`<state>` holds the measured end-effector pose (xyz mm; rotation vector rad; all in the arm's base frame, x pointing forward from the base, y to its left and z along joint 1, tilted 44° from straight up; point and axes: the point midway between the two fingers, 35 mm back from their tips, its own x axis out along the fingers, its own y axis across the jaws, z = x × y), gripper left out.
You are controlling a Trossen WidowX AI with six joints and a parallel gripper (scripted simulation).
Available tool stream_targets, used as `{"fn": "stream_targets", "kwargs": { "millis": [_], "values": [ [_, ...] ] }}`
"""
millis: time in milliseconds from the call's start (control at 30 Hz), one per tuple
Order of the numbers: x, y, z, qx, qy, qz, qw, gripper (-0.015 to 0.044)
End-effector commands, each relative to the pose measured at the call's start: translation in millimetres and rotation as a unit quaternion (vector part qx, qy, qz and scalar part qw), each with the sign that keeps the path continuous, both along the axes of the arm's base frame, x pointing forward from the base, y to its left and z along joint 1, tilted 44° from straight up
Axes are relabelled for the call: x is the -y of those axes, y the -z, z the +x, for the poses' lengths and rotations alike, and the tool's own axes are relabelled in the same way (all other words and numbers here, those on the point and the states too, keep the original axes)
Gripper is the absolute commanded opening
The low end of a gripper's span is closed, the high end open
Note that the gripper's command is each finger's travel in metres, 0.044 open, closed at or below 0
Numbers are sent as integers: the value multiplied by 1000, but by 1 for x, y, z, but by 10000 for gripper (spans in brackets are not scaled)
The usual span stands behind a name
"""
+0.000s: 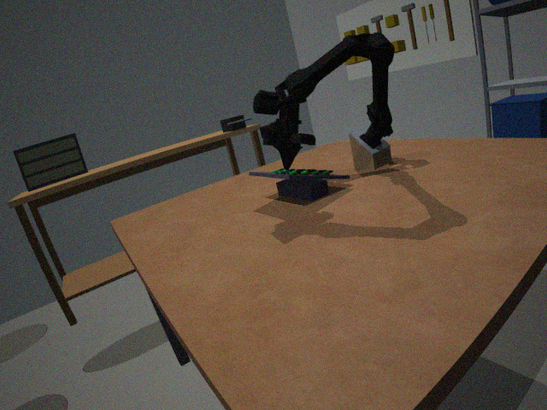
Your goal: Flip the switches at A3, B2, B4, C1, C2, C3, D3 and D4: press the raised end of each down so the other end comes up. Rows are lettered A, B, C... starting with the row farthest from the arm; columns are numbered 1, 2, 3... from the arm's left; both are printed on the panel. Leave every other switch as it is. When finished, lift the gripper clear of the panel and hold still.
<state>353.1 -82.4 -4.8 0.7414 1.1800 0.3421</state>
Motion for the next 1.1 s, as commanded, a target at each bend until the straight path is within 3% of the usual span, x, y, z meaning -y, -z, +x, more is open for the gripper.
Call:
{"fn": "stream_targets", "kwargs": {
  "millis": [0, 533, 733, 1067],
  "values": [
    [-1, 0, 1, 1, 1, 2, 1000, 0],
    [0, 0, 1, 0, -1, -1, 1000, 0],
    [39, -44, -20, -10, -8, 3, 1000, 0],
    [11, -59, -36, -10, -8, 4, 1000, 0]
  ]
}}
